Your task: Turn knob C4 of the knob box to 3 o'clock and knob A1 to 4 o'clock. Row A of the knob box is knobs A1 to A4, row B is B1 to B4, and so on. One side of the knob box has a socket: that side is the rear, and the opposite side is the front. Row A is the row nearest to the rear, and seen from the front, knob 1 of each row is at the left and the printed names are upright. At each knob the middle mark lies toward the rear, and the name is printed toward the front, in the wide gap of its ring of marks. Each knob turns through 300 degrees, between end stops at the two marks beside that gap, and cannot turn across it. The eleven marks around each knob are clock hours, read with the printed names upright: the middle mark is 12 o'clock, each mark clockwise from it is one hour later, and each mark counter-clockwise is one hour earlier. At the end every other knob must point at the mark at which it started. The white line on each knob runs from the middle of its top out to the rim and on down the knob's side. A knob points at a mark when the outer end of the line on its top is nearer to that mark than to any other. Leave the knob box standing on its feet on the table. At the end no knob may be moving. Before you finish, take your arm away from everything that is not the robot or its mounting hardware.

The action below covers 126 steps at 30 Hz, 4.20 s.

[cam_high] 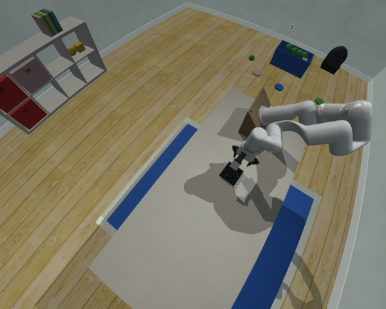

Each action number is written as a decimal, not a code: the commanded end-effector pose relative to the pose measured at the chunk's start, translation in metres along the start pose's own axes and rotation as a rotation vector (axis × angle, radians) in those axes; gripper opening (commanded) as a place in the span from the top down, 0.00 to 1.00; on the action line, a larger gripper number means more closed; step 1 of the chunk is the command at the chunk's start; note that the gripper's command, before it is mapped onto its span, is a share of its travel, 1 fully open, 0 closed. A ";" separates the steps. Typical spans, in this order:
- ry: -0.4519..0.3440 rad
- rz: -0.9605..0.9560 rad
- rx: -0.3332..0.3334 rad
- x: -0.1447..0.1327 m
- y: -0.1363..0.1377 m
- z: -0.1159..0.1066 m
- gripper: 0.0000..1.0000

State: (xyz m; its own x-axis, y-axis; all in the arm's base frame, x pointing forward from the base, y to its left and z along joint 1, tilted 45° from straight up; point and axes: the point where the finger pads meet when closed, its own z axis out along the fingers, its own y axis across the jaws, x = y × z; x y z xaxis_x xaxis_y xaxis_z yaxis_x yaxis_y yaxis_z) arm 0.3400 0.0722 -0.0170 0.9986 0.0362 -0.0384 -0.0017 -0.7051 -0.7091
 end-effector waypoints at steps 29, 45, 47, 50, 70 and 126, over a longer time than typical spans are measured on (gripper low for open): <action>0.003 -0.001 -0.001 0.001 0.000 -0.001 0.00; 0.003 -0.031 -0.001 0.035 0.045 -0.021 0.81; 0.003 -0.031 -0.001 0.035 0.045 -0.021 0.81; 0.003 -0.031 -0.001 0.035 0.045 -0.021 0.81; 0.003 -0.031 -0.001 0.035 0.045 -0.021 0.81; 0.003 -0.031 -0.001 0.036 0.045 0.020 0.81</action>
State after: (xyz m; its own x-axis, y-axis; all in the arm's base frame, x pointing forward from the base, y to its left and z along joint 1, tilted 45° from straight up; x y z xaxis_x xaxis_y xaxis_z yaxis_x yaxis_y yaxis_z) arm 0.3732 0.0555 -0.0630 0.9982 0.0575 -0.0173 0.0282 -0.7037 -0.7100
